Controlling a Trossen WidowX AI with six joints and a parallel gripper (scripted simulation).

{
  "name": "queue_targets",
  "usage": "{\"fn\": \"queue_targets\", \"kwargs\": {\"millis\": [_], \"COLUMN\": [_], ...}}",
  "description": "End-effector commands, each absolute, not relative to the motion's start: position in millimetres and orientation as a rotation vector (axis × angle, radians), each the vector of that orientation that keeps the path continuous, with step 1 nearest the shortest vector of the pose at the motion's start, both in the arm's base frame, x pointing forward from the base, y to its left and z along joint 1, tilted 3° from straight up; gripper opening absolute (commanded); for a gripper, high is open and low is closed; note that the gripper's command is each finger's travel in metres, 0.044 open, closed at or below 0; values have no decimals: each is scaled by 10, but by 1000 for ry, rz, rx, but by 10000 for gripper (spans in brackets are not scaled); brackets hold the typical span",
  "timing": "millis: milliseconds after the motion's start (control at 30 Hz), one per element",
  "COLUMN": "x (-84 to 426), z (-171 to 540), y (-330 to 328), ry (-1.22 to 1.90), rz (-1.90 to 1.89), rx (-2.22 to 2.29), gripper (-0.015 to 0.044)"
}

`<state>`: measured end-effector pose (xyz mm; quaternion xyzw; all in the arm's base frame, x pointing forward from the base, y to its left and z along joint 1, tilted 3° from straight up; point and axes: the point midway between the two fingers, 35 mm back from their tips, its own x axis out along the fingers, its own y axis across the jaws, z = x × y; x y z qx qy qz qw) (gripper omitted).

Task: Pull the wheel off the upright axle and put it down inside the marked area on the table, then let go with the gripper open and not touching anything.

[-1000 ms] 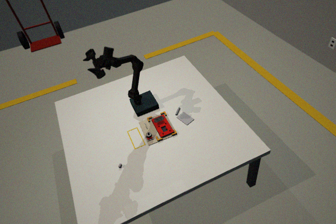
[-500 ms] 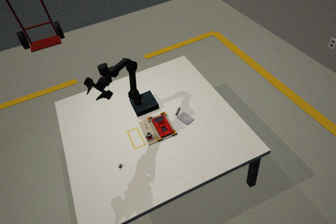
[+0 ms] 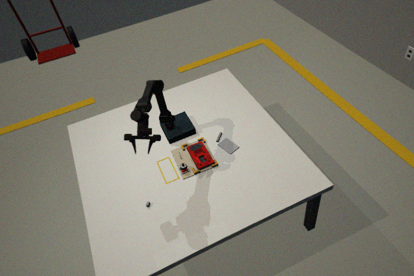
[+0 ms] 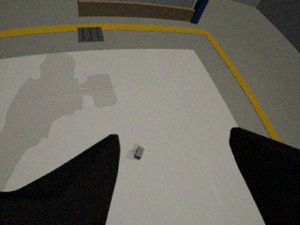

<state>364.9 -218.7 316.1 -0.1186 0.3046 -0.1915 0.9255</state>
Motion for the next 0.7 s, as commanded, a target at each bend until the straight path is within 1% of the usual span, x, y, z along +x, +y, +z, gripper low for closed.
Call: {"fn": "queue_targets", "kwargs": {"millis": [0,200,433,567,667], "x": [3791,3873,3735,3572,3541], "z": [2774,2121,1455,1174,1134], "y": [-1943,-1462,-864,-561,-514], "ry": [752,996,1319,1500,1529], "rz": [-320,-202,-91,-50,-44], "rx": [-175,-85,-30,-27,-29], "gripper": [300,300,300,300,300]}}
